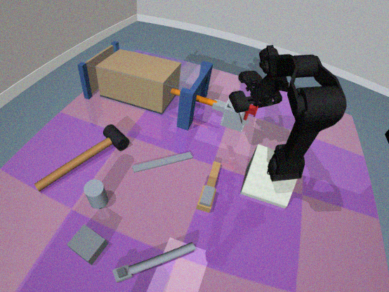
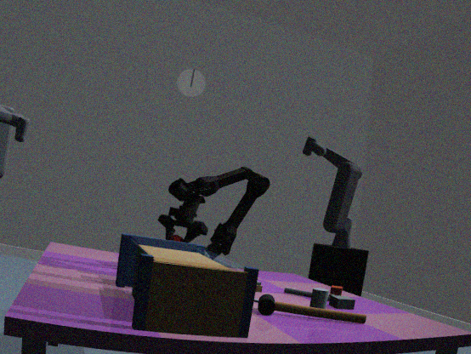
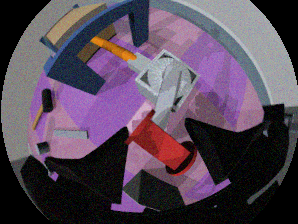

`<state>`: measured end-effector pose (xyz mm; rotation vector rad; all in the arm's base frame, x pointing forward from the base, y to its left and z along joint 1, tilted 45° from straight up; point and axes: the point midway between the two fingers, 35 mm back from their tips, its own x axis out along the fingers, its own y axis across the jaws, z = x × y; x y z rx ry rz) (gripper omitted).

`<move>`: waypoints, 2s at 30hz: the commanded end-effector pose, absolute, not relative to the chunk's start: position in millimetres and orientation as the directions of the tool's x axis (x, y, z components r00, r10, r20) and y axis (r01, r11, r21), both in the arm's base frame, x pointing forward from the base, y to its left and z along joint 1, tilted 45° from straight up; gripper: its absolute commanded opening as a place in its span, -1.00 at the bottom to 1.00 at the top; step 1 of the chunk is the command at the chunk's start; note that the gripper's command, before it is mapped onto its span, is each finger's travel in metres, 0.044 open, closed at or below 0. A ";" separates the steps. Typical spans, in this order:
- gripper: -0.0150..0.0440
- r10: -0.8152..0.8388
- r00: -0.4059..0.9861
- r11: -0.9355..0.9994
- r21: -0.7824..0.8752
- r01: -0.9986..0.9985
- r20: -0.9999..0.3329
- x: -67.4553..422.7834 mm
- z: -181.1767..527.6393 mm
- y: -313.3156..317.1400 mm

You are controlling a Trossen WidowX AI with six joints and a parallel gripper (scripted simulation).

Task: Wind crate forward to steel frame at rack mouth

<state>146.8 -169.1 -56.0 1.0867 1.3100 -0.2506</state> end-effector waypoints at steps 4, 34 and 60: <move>0.17 0.407 0.309 0.518 0.496 0.697 -0.860 146.8 -56.0 -169.7; -0.49 0.407 0.309 0.518 0.496 0.697 -0.860 146.8 -56.0 -169.7; -0.49 0.407 0.309 0.518 0.496 0.697 -0.860 146.8 -56.0 -169.7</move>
